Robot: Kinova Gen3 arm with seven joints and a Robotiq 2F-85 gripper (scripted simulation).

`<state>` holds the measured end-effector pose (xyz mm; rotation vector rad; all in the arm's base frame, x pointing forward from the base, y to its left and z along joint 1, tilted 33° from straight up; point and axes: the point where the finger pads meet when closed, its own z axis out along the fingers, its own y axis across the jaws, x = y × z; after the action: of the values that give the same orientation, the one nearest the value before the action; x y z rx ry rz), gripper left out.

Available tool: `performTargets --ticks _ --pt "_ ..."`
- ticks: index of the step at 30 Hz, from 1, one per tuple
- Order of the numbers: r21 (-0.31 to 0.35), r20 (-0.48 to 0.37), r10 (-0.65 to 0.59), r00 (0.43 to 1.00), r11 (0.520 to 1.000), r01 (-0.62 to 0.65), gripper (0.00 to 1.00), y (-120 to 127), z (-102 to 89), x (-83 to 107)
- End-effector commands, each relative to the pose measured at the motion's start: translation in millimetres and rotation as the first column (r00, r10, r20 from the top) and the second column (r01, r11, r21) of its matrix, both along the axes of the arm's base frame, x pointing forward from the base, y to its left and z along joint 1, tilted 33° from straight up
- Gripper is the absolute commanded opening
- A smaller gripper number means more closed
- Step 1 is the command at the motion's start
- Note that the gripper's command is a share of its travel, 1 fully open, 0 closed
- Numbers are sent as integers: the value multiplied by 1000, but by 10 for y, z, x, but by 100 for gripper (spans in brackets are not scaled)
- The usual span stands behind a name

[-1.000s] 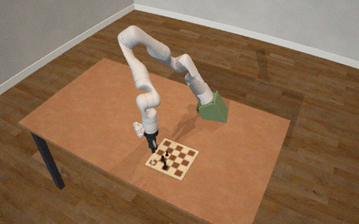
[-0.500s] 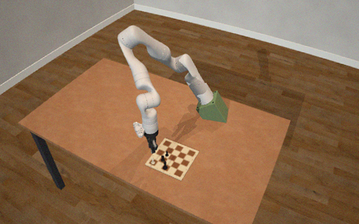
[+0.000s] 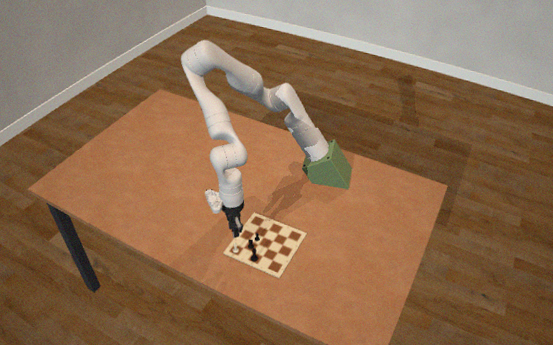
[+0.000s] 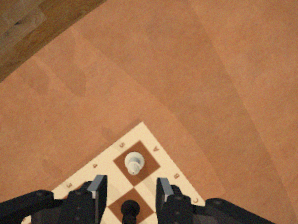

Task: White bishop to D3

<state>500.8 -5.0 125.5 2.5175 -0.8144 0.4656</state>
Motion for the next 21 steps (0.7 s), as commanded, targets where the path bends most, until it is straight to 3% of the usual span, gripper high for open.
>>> performTargets --ticks 1,21 --pt "0 -1 0 1000 1000 0 37 -4 -13 1" --pt "0 -1 0 1000 1000 0 37 -141 -241 47"
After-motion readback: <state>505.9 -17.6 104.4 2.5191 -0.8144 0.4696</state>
